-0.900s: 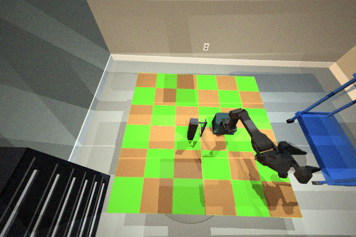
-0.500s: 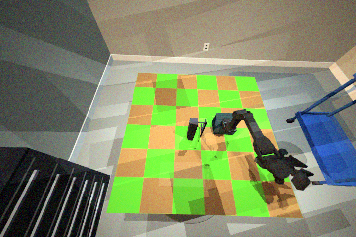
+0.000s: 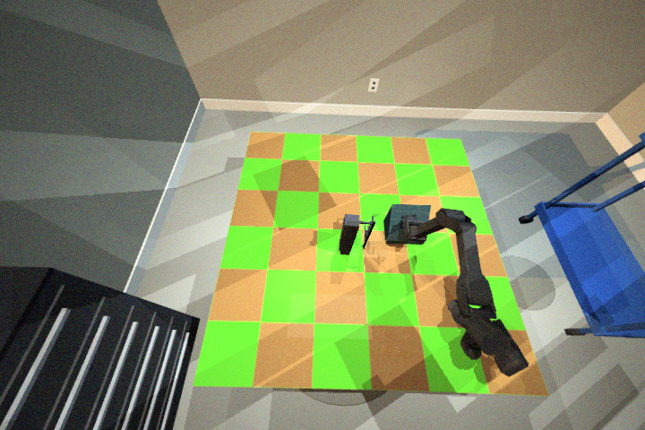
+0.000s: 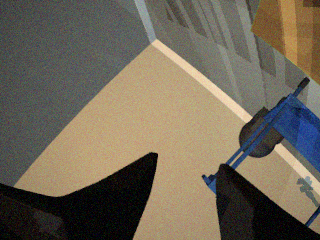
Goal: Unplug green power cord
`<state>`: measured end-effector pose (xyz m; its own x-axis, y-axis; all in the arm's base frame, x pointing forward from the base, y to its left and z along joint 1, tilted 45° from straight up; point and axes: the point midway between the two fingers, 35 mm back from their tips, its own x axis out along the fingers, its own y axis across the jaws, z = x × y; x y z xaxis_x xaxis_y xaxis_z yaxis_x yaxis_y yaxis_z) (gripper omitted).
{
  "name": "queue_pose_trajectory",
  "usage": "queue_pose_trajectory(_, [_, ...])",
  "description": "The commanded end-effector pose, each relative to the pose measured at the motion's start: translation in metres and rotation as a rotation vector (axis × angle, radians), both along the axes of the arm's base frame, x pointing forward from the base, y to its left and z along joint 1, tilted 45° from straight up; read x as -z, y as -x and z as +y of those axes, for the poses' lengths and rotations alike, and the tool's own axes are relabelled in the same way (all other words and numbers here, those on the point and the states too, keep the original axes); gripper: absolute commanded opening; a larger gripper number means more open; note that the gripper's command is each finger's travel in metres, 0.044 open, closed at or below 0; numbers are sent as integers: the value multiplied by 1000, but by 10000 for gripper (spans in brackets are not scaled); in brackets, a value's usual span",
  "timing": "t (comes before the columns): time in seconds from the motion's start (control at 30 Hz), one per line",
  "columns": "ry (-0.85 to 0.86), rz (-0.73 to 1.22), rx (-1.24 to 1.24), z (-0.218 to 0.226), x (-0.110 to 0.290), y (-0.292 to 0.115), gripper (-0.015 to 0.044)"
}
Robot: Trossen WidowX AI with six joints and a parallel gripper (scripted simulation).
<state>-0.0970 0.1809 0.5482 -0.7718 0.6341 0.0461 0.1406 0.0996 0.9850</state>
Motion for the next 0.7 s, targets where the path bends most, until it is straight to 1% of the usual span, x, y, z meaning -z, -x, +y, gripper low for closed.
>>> queue_pose_trajectory(0.0, [14,-40,154,41,17,-34,160])
queue_pose_trajectory(0.17, [24,-103,342,78,38,-85,160])
queue_pose_trajectory(0.33, [50,-173,522,102,61,-143,160])
queue_pose_trajectory(0.5, [92,-246,689,113,88,-204,160])
queue_pose_trajectory(0.67, [150,-318,842,110,117,-265,160])
